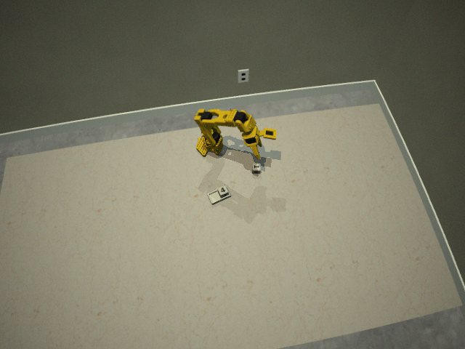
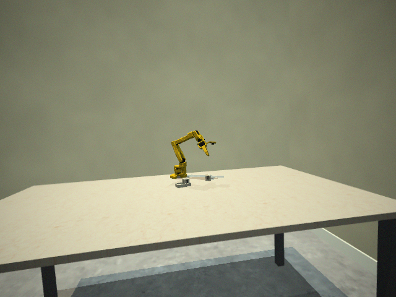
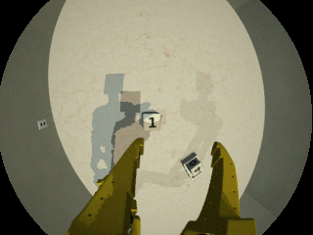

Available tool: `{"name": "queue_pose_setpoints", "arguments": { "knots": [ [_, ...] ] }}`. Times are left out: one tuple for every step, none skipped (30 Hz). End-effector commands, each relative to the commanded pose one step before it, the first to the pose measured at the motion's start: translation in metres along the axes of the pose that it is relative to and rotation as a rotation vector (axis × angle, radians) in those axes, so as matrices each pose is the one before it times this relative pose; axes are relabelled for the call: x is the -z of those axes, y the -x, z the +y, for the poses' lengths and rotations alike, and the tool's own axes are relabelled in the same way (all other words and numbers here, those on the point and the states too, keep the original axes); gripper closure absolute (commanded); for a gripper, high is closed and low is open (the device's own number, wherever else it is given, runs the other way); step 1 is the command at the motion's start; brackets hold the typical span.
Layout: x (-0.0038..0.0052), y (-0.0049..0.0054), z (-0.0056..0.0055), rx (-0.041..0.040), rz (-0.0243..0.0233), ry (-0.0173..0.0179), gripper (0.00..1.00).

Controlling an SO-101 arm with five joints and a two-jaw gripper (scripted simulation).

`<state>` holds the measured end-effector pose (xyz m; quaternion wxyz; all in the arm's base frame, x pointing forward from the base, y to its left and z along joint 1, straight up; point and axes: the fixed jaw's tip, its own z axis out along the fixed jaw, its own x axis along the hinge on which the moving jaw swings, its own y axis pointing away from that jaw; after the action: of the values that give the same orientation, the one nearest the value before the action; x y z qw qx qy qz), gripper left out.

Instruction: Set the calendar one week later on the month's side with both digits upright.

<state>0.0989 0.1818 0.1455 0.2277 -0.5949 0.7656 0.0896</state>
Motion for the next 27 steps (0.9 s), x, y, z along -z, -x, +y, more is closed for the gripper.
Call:
{"name": "queue_pose_setpoints", "arguments": {
  "knots": [
    [0.006396, 0.00468, 0.00025, 0.01763, -0.05043, -0.01016, 0.65],
    [-0.000502, -0.00018, 0.00005, -0.00001, 0.00282, 0.00088, 0.65],
    [-0.000898, -0.00032, 0.00010, -0.00001, 0.00511, 0.00153, 0.65],
    [-0.001378, -0.00050, 0.00015, 0.00002, 0.00780, 0.00237, 0.65],
    [-0.001898, -0.00069, 0.00021, -0.00002, 0.01071, 0.00328, 0.65],
    [-0.002429, -0.00088, 0.00027, 0.00001, 0.01378, 0.00419, 0.65],
    [-0.002969, -0.00108, 0.00033, 0.00000, 0.01682, 0.00510, 0.65],
    [-0.003477, -0.00127, 0.00039, 0.00000, 0.01970, 0.00600, 0.65],
    [-0.003944, -0.00145, 0.00044, 0.00002, 0.02240, 0.00682, 0.65],
    [-0.004359, -0.00161, 0.00049, -0.00001, 0.02475, 0.00750, 0.65],
    [-0.004705, -0.00174, 0.00053, -0.00001, 0.02672, 0.00812, 0.65],
    [-0.004973, -0.00184, 0.00056, 0.00002, 0.02822, 0.00860, 0.65],
    [-0.005149, -0.00191, 0.00058, -0.00001, 0.02929, 0.00890, 0.65],
    [-0.005247, -0.00195, 0.00059, -0.00001, 0.02982, 0.00906, 0.65],
    [0.000000, 0.00000, 0.00000, 0.00000, 0.00000, 0.00000, 0.65],
    [0.000000, 0.00000, 0.00000, 0.00000, 0.00000, 0.00000, 0.65],
    [-0.005250, -0.00195, 0.00060, 0.00000, 0.02979, 0.00907, 0.65],
    [-0.005154, -0.00191, 0.00058, 0.00000, 0.02929, 0.00891, 0.65],
    [-0.004970, -0.00185, 0.00056, 0.00001, 0.02826, 0.00858, 0.65],
    [-0.004702, -0.00174, 0.00053, -0.00002, 0.02669, 0.00810, 0.65],
    [-0.004360, -0.00161, 0.00049, 0.00002, 0.02475, 0.00754, 0.65],
    [-0.003945, -0.00145, 0.00044, -0.00002, 0.02240, 0.00680, 0.65],
    [-0.003477, -0.00127, 0.00039, 0.00002, 0.01971, 0.00599, 0.65],
    [-0.002971, -0.00108, 0.00033, -0.00001, 0.01679, 0.00509, 0.65],
    [-0.002431, -0.00088, 0.00027, 0.00000, 0.01378, 0.00421, 0.65],
    [-0.001897, -0.00069, 0.00021, -0.00001, 0.01075, 0.00324, 0.65],
    [-0.001375, -0.00049, 0.00015, 0.00000, 0.00777, 0.00237, 0.65]
  ]
}}
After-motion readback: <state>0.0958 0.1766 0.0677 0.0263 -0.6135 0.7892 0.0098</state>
